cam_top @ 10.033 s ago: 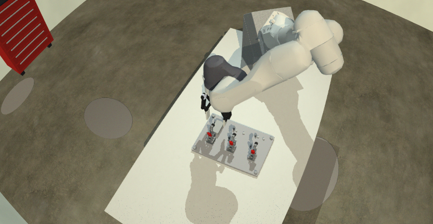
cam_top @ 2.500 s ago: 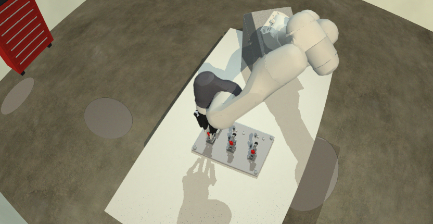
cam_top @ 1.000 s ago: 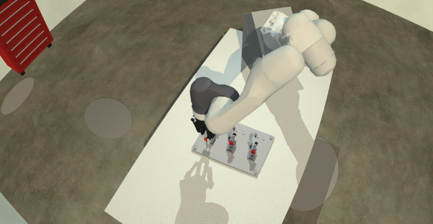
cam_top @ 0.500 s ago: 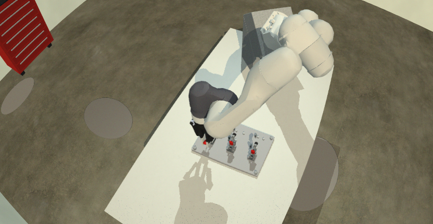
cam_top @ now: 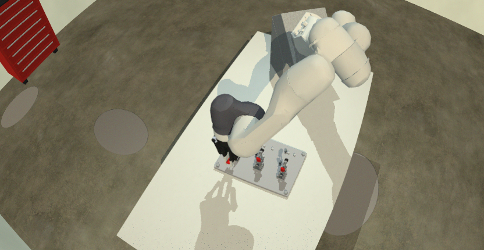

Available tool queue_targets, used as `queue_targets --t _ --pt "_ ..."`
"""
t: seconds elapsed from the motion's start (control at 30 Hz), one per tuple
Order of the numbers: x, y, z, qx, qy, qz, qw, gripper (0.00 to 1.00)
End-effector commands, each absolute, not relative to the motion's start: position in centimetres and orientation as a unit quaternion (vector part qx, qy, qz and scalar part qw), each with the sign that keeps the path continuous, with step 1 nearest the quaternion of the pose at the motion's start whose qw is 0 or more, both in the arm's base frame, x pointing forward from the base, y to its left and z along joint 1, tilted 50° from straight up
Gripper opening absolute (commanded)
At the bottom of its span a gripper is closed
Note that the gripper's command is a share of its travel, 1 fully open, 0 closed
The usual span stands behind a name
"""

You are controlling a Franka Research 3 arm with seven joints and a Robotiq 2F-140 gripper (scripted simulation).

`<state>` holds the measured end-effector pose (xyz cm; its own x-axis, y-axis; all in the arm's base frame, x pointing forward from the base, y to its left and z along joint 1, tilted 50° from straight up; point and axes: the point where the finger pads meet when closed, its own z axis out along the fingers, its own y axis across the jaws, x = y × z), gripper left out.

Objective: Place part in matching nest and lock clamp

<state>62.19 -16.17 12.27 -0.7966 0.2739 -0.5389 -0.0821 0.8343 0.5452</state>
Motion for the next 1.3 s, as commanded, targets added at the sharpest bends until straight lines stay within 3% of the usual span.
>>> queue_targets --t 0.0,1.27 --pt "62.51 -16.06 12.14 0.055 0.905 0.282 0.313 0.00" --pt "62.81 -15.95 12.00 0.055 0.905 0.282 0.313 0.00"
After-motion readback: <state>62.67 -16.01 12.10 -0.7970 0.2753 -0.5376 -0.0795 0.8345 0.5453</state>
